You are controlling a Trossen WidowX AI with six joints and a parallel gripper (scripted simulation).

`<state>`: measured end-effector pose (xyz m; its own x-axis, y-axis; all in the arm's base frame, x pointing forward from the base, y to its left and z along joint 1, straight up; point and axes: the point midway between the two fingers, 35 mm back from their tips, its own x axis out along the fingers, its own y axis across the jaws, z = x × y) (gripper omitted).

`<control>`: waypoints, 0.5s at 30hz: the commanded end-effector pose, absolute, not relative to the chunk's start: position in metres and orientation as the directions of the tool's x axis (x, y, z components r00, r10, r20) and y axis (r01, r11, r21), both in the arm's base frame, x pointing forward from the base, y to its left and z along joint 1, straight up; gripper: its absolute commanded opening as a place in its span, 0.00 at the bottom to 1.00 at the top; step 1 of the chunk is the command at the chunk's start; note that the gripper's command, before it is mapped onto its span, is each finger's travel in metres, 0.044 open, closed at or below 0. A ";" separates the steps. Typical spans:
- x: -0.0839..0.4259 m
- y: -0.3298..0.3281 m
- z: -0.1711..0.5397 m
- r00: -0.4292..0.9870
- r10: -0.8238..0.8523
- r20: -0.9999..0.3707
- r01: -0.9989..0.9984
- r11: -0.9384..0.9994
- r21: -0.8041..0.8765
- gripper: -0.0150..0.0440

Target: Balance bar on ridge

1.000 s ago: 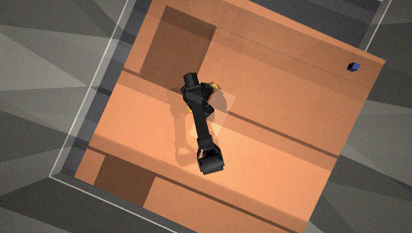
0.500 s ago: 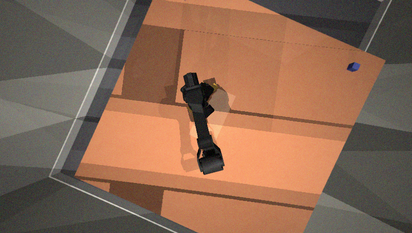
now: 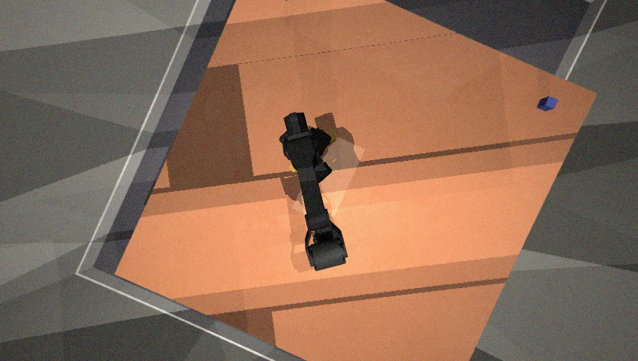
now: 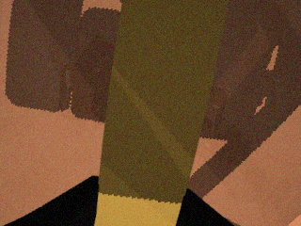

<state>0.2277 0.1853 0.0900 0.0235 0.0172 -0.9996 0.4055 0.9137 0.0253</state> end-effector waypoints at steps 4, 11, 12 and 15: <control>0.228 0.185 0.090 0.024 0.017 -1.000 0.405 0.914 0.025 0.52; 0.228 0.185 0.090 0.024 0.017 -1.000 0.405 0.914 0.025 0.54; 0.228 0.185 0.090 0.024 0.017 -1.000 0.405 0.914 0.025 0.54; 0.228 0.185 0.090 0.024 0.017 -1.000 0.405 0.914 0.025 0.54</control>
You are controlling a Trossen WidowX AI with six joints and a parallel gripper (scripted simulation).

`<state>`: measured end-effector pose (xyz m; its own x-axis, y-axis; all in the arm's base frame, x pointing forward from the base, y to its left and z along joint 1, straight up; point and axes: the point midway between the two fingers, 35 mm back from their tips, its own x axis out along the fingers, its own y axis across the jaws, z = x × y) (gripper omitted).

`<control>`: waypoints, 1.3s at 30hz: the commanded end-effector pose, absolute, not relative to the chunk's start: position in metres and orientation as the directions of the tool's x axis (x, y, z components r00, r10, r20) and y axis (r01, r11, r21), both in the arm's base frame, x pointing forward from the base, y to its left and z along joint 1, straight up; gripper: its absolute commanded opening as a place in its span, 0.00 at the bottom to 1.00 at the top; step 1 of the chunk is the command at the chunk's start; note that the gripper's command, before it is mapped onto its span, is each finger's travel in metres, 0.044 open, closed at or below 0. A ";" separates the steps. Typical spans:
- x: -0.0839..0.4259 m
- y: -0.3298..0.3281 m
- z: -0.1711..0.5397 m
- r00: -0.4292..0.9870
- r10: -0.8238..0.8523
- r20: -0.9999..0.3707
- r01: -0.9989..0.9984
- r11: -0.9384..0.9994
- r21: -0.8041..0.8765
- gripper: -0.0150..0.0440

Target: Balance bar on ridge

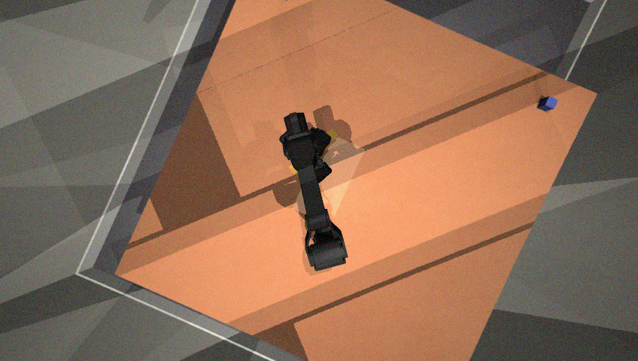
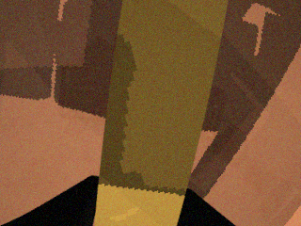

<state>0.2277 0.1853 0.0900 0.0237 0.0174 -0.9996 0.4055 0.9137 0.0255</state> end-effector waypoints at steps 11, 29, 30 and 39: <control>0.228 0.185 0.090 0.024 0.017 -1.000 0.405 0.914 0.025 0.54; 0.228 0.185 0.090 0.024 0.017 -1.000 0.405 0.914 0.025 0.55; 0.228 0.185 0.090 0.024 0.017 -1.000 0.405 0.914 0.025 0.55; 0.228 0.185 0.090 0.024 0.017 -1.000 0.405 0.914 0.025 0.57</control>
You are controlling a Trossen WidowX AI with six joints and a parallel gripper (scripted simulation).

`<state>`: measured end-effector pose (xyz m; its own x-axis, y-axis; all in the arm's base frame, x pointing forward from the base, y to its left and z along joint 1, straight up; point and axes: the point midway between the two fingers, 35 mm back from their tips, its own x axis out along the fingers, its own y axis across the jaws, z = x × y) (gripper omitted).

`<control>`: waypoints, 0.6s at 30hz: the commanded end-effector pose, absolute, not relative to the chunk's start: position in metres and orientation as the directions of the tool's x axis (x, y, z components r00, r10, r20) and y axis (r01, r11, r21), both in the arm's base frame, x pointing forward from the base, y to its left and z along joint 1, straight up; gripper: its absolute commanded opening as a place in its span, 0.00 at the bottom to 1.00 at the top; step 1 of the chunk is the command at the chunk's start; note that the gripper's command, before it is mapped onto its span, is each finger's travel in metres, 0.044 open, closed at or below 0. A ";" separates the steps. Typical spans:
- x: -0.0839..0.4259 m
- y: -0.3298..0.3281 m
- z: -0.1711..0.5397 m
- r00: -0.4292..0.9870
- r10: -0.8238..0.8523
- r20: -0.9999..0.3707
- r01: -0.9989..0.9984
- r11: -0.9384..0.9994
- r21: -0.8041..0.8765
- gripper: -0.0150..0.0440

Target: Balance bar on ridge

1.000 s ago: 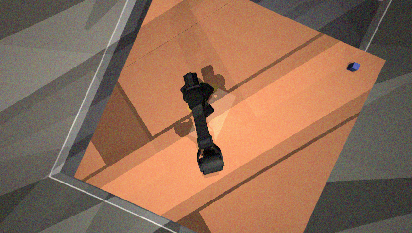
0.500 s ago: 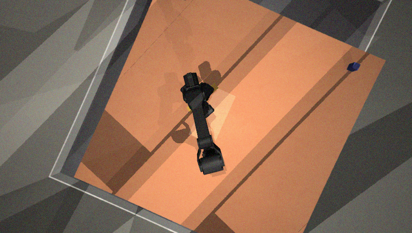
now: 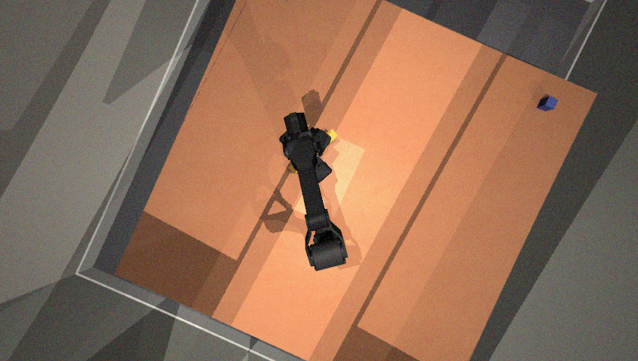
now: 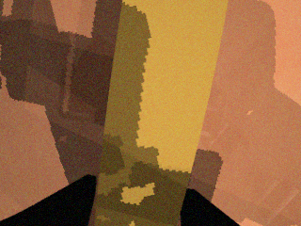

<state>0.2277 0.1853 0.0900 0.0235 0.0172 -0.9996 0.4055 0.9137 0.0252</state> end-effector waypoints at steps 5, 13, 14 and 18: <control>0.228 0.185 0.090 0.024 0.017 -1.000 0.405 0.914 0.025 0.57; 0.228 0.185 0.090 0.024 0.017 -1.000 0.405 0.914 0.025 0.88; 0.228 0.185 0.090 0.024 0.017 -1.000 0.405 0.914 0.025 0.92; 0.228 0.185 0.090 0.024 0.017 -1.000 0.405 0.914 0.025 1.00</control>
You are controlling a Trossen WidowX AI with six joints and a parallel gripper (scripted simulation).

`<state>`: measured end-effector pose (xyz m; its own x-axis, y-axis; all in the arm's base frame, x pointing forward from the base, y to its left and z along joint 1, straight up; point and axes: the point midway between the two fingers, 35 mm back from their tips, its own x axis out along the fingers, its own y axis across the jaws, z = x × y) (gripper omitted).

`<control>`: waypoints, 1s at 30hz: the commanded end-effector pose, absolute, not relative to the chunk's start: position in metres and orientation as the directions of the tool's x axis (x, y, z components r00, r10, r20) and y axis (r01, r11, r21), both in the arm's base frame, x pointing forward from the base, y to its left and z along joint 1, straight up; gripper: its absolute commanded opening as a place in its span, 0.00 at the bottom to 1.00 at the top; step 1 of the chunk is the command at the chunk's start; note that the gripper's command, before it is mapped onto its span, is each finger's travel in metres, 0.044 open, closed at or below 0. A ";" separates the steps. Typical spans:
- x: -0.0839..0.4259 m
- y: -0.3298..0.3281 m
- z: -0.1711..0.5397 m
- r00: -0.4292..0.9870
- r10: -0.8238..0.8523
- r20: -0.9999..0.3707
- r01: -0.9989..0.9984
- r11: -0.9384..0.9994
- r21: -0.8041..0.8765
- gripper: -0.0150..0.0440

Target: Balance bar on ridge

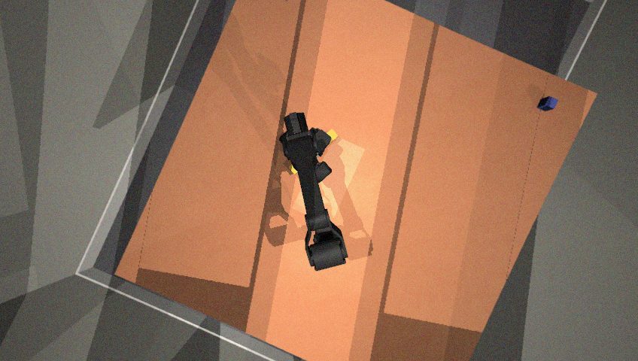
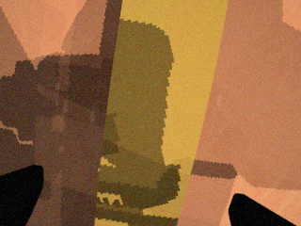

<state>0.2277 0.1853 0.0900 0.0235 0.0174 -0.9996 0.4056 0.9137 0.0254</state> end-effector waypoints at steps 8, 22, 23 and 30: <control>0.228 0.186 0.172 0.024 0.018 -1.000 0.406 0.914 0.026 1.00; 0.225 0.184 0.190 0.023 0.017 -1.000 0.406 0.914 0.025 1.00; 0.225 0.184 0.190 0.023 0.017 -1.000 0.406 0.914 0.025 1.00; 0.225 0.184 0.190 0.023 0.017 -1.000 0.406 0.914 0.025 1.00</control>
<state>0.2257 0.1837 0.1893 0.0231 0.0167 -0.9996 0.4055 0.9138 0.0246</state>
